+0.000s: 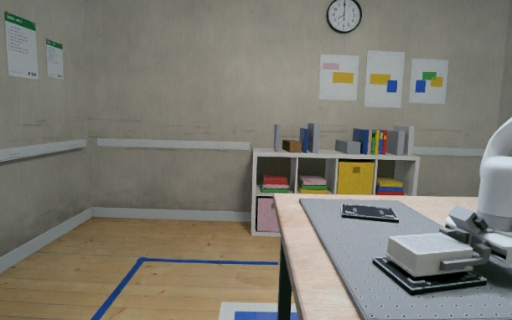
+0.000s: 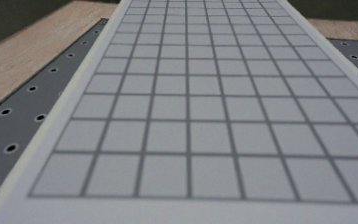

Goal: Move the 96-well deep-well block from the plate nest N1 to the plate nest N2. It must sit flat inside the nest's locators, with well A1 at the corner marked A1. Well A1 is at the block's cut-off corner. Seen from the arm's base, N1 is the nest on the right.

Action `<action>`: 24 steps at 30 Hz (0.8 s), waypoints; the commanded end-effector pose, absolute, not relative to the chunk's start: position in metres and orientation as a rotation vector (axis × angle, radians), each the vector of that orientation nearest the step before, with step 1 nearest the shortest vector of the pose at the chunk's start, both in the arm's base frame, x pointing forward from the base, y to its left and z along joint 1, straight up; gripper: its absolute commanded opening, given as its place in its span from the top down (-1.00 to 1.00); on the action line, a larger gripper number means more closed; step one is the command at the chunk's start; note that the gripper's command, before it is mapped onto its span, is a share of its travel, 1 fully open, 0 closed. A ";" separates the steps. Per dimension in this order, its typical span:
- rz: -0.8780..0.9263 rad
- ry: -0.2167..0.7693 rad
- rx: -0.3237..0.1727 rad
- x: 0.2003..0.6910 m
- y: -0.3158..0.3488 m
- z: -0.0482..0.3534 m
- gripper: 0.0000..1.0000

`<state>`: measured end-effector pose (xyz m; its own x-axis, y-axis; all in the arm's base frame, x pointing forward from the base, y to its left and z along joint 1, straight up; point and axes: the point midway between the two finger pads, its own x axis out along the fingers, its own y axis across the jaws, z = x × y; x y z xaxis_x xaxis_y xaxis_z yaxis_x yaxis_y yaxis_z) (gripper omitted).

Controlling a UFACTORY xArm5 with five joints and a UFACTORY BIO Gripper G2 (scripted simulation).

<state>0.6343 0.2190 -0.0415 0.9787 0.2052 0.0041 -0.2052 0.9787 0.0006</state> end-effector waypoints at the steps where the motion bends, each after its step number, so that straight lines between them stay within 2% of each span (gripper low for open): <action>1: 0.207 -0.008 0.005 0.636 0.220 -0.040 1.00; 24: 0.207 -0.008 0.005 0.636 0.220 -0.043 1.00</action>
<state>0.6342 0.2190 -0.0450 0.9787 0.2052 0.0040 -0.2052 0.9787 0.0006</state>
